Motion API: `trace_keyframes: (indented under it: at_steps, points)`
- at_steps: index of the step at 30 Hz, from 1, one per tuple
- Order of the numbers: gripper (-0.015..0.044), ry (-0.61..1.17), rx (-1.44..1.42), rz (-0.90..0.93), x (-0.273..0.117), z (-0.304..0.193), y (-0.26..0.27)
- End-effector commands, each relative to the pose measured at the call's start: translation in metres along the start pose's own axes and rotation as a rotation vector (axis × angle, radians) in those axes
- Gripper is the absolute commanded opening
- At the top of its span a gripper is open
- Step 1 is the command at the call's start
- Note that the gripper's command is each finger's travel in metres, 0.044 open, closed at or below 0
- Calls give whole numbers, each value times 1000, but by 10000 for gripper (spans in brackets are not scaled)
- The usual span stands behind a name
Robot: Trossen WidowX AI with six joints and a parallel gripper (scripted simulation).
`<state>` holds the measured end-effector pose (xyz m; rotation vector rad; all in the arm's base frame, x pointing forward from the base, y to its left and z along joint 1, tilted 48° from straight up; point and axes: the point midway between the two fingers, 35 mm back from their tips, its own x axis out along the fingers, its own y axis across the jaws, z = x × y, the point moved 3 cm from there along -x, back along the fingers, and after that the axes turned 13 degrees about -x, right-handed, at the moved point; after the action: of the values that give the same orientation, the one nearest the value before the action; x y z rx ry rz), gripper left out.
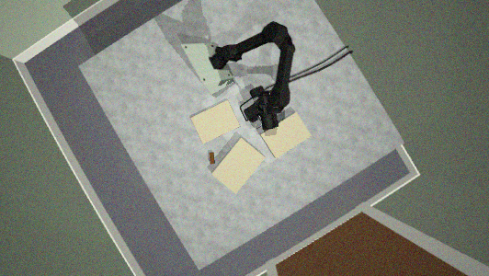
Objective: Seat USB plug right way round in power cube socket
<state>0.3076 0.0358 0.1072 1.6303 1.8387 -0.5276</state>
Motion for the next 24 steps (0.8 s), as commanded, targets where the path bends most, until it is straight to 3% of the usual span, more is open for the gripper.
trace_keyframes:
  at_steps: [1,17,24]
  points:
    - [0,-3,-5,-2,-3,1,0]
    - [0,-2,-9,-1,-11,0,0]
    - [0,-1,-134,0,-10,0,0]
